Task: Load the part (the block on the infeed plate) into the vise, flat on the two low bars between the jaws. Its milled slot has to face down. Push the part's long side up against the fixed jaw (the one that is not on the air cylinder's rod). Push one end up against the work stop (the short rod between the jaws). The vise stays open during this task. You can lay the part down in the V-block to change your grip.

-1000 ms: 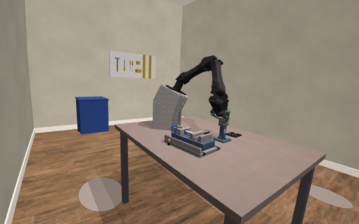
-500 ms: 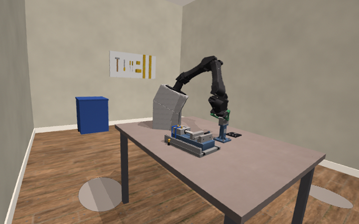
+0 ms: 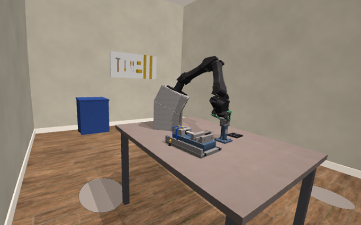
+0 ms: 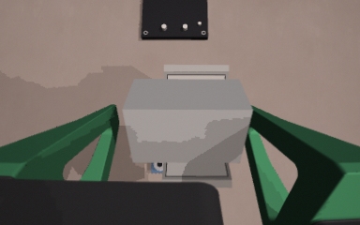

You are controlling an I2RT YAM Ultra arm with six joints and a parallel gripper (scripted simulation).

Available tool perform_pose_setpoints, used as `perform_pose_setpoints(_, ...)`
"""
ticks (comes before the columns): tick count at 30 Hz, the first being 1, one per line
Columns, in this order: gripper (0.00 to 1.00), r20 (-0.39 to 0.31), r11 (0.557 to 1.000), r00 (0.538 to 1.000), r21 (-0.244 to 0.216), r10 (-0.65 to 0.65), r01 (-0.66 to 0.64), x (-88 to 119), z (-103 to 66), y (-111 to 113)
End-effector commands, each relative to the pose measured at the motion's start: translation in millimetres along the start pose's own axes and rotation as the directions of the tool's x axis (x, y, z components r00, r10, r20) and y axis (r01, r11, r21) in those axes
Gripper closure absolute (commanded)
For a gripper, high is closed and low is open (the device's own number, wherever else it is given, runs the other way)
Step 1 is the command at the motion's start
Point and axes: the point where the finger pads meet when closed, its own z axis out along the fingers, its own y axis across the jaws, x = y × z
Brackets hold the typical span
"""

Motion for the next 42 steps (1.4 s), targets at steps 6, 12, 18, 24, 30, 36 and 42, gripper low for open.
perform_pose_setpoints(6, 0.19, 0.016, 1.000, 1.000, 0.023, -0.004, 0.003, -0.1, -8.9, -9.0)
perform_pose_setpoints(12, 0.19, 0.016, 1.000, 1.000, 0.023, -0.004, 0.003, -0.1, -8.9, -9.0)
perform_pose_setpoints(18, 0.19, 0.016, 1.000, 1.000, 0.023, -0.004, 0.003, -0.1, -8.9, -9.0)
perform_pose_setpoints(24, 0.19, 0.016, 1.000, 1.000, 0.023, -0.004, 0.003, -0.1, -8.9, -9.0)
perform_pose_setpoints(30, 1.00, 0.016, 1.000, 1.000, 0.023, -0.004, 0.003, -0.1, -8.9, -9.0)
perform_pose_setpoints(36, 1.00, 0.016, 1.000, 1.000, 0.023, -0.004, 0.003, -0.1, -8.9, -9.0)
perform_pose_setpoints(42, 1.00, 0.016, 1.000, 1.000, 0.023, -0.004, 0.003, -0.1, -8.9, -9.0)
